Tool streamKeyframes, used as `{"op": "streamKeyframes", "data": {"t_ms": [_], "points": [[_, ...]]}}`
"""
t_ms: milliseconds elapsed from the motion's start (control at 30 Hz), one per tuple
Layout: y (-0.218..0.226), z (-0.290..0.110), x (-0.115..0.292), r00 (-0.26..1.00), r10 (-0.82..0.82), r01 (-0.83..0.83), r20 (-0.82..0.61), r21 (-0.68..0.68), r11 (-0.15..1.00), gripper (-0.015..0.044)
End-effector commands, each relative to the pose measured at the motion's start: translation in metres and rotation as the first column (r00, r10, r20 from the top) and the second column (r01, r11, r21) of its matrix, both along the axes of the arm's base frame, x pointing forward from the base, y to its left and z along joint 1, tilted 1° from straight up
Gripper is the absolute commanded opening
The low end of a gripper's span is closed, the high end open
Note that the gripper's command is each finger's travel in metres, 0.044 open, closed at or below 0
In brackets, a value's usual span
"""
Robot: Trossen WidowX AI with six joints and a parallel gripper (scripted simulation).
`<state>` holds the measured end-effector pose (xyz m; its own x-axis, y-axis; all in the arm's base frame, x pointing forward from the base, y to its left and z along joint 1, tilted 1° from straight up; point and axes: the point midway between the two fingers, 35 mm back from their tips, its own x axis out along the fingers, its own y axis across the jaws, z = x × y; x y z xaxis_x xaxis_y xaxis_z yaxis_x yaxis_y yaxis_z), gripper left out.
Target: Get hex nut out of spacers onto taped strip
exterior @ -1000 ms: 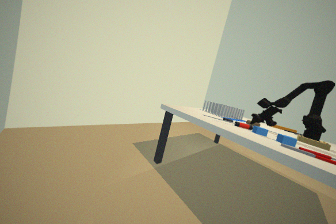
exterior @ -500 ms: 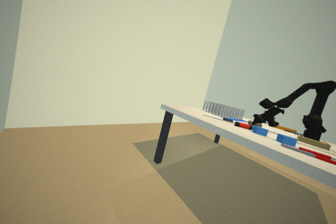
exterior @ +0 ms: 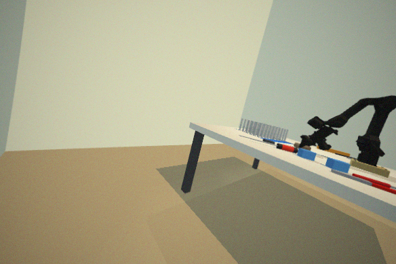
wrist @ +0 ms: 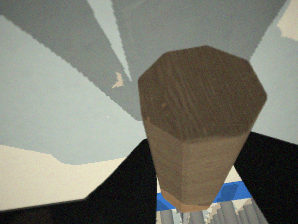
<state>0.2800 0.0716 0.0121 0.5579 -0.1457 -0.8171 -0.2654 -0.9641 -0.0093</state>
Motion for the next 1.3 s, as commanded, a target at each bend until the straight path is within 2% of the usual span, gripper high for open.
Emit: {"op": "streamKeyframes", "data": {"t_ms": [0, 1267], "points": [[0.0, 0.0, -0.005, 1.0, -0.004, 0.004, 0.002, -0.002, 1.0, 0.0], [0.003, 0.018, -0.01, 1.0, -0.003, 0.003, 0.003, -0.001, 1.0, 0.0]]}}
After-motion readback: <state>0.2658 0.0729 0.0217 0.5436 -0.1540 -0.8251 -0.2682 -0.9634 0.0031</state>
